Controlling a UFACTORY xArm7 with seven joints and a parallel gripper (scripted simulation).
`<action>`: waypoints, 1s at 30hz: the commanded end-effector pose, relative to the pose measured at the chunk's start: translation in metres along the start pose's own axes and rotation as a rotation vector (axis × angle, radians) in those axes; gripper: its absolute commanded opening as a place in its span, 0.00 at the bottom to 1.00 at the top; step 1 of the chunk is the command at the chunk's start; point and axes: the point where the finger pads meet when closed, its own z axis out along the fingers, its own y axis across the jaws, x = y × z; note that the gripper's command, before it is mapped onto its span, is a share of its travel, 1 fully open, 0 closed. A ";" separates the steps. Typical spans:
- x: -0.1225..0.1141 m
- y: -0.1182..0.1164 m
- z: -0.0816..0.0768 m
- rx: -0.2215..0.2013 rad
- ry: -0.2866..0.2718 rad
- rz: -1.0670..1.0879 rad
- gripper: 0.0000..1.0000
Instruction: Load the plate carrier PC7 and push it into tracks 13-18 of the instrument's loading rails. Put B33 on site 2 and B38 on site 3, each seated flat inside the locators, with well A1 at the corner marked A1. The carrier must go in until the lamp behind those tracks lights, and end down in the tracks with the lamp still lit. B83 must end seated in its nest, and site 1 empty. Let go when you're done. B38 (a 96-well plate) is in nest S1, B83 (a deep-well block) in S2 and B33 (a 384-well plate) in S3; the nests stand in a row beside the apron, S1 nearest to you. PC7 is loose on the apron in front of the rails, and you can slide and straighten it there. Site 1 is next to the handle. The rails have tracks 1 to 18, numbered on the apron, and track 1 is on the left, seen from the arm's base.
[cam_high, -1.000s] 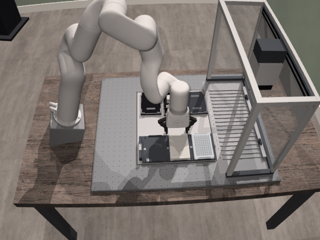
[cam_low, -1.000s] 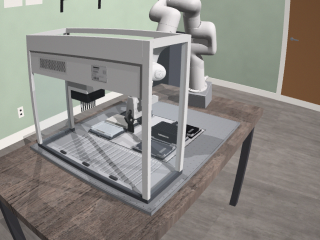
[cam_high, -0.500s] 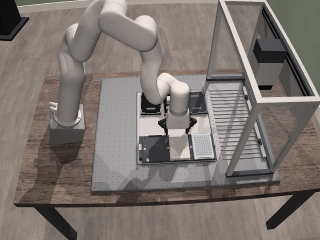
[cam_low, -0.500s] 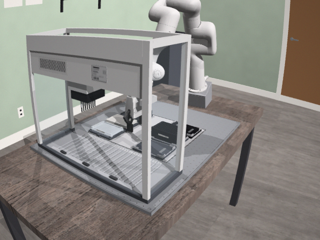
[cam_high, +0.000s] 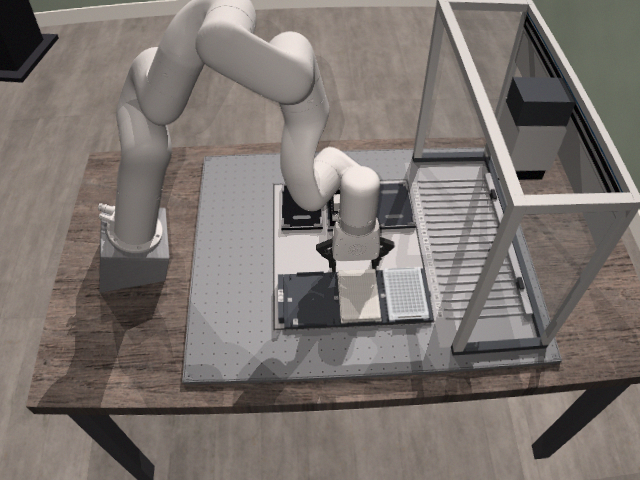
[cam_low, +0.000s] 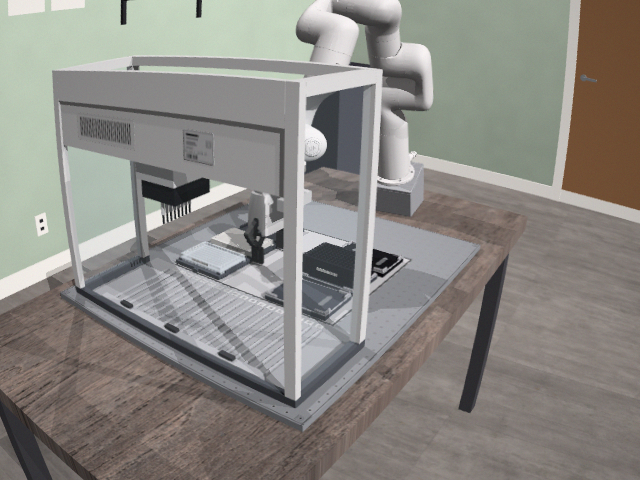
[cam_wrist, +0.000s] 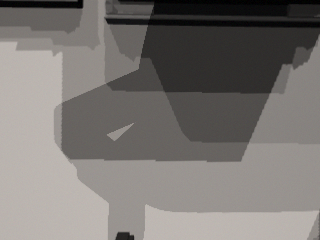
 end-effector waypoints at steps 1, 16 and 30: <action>-0.002 0.002 -0.001 -0.005 -0.001 0.001 1.00; -0.009 0.002 -0.001 -0.005 -0.001 0.001 1.00; -0.015 0.002 -0.001 -0.005 -0.001 0.001 1.00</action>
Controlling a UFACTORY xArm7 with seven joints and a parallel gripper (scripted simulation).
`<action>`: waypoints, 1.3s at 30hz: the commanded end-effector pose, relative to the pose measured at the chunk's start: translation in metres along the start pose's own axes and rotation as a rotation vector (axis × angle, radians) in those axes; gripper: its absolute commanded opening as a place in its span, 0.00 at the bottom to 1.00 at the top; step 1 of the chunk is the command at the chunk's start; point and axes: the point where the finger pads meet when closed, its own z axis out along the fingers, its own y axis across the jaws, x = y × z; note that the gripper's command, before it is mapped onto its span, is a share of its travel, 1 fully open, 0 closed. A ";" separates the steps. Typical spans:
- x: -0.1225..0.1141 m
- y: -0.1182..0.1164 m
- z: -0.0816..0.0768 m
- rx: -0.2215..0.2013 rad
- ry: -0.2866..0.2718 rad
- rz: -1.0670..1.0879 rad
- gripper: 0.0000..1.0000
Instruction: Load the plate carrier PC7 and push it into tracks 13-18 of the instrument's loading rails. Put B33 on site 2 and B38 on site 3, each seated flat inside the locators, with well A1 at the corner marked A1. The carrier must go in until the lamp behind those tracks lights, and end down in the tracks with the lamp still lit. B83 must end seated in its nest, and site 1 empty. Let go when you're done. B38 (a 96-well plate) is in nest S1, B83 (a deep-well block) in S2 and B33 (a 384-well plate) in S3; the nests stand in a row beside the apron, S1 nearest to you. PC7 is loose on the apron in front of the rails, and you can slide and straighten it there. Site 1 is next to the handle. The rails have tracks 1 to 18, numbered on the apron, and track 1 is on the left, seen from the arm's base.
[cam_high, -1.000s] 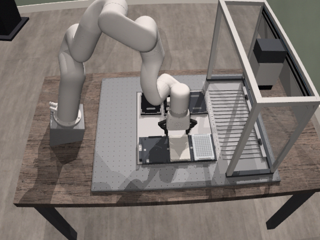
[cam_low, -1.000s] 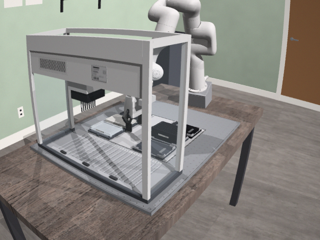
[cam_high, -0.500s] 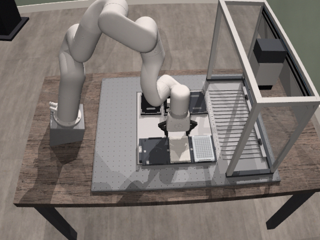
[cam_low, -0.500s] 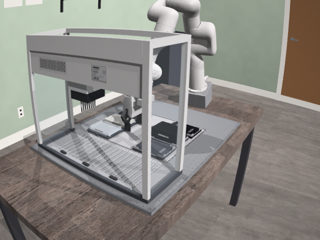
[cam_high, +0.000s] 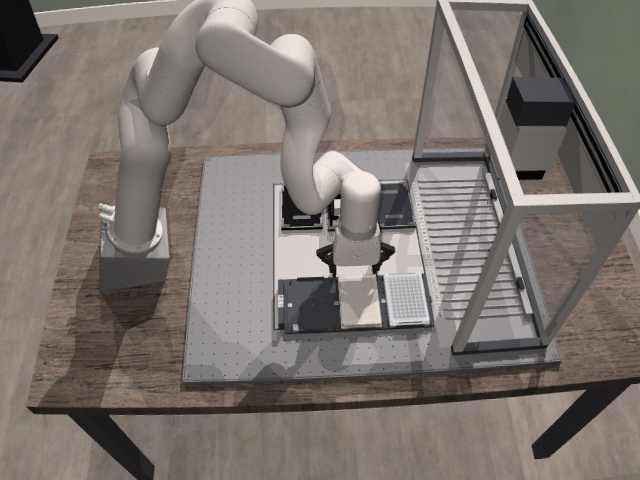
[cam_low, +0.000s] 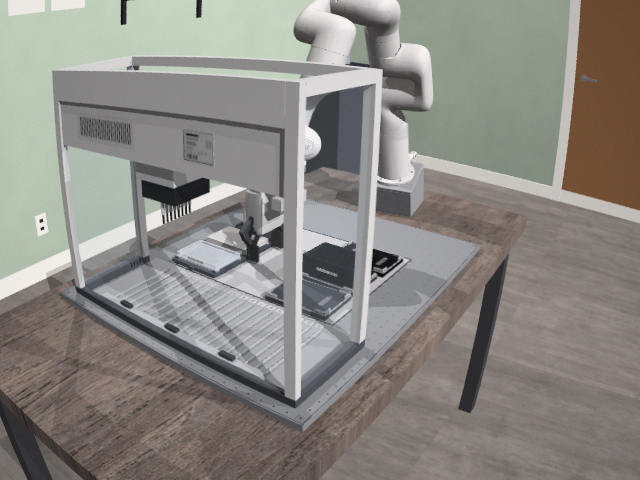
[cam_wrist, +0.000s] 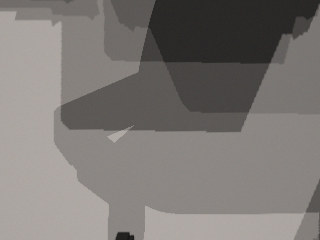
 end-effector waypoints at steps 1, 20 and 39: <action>-0.001 0.002 -0.001 -0.005 -0.001 0.001 1.00; -0.001 0.002 -0.001 -0.005 -0.001 0.001 1.00; 0.009 0.002 -0.001 -0.005 -0.001 0.001 1.00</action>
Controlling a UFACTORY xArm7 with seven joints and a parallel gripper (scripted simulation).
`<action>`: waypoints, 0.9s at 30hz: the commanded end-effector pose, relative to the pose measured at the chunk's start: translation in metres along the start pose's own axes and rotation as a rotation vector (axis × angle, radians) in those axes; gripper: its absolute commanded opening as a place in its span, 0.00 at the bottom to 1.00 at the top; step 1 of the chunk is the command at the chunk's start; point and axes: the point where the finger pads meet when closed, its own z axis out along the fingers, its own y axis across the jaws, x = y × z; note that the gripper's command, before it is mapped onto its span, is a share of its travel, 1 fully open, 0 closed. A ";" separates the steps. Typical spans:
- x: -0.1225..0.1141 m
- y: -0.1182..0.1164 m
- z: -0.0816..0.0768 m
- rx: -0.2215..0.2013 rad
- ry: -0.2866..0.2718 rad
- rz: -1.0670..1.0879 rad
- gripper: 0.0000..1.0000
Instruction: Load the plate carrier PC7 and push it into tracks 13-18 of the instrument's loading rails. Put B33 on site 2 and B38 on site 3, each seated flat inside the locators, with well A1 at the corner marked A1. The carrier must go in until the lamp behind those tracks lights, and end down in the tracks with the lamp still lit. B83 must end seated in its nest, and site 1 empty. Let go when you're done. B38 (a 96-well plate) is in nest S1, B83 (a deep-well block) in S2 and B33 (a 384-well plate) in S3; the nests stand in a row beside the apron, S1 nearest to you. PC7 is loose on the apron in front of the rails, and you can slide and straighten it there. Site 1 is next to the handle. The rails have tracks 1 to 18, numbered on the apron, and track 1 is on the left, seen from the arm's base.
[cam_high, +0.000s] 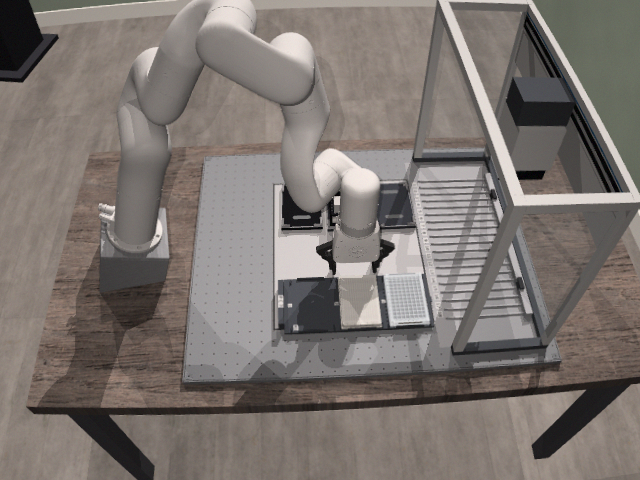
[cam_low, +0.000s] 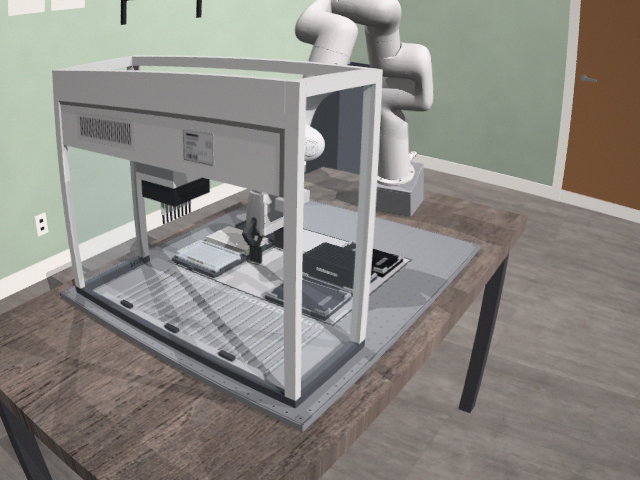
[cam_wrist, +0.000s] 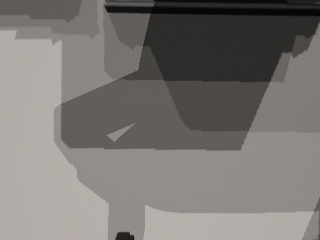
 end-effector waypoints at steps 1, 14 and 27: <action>0.000 0.002 -0.001 -0.004 0.000 0.000 1.00; 0.000 0.002 -0.016 -0.004 0.000 0.000 1.00; 0.000 0.002 -0.038 -0.004 0.000 0.000 1.00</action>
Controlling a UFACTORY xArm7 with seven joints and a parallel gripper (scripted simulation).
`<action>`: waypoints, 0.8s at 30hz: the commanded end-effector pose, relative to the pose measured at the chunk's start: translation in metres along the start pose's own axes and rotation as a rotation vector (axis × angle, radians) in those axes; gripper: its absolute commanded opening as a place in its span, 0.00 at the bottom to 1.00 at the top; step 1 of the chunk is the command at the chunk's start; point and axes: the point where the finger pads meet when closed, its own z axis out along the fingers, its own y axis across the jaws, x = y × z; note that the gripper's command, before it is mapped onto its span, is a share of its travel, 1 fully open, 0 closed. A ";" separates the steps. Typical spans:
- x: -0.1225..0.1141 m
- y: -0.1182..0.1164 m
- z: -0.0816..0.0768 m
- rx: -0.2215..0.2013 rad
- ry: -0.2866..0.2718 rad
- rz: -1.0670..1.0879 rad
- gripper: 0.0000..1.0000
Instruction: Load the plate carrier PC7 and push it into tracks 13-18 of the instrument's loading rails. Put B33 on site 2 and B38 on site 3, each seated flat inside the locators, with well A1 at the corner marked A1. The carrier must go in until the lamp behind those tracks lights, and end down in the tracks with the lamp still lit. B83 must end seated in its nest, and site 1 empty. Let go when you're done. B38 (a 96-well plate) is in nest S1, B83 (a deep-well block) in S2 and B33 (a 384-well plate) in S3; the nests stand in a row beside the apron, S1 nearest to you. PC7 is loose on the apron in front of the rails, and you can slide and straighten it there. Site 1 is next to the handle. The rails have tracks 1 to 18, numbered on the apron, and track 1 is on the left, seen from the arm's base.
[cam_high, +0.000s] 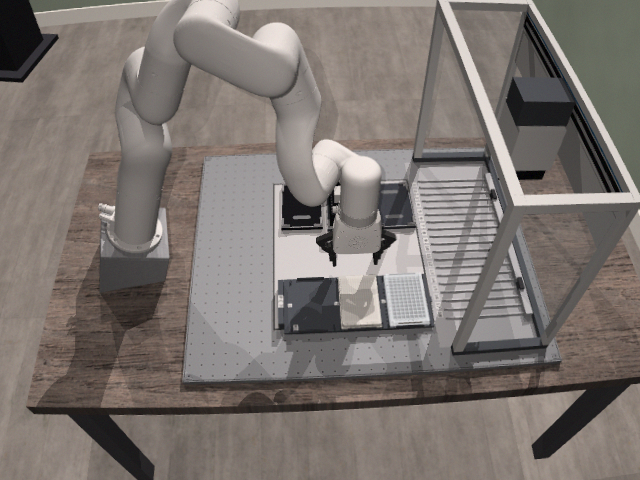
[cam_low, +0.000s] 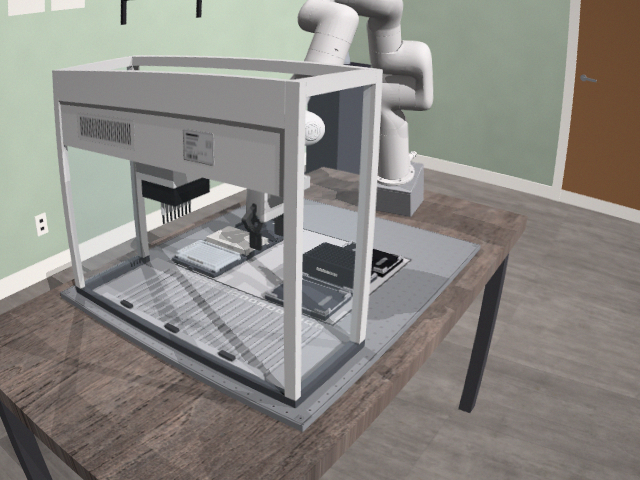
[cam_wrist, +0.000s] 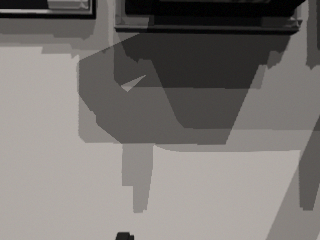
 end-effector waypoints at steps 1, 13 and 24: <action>0.000 0.002 -0.008 -0.004 -0.001 0.001 1.00; 0.000 0.002 -0.024 -0.004 -0.001 0.000 1.00; 0.000 0.002 -0.039 -0.004 -0.001 0.000 1.00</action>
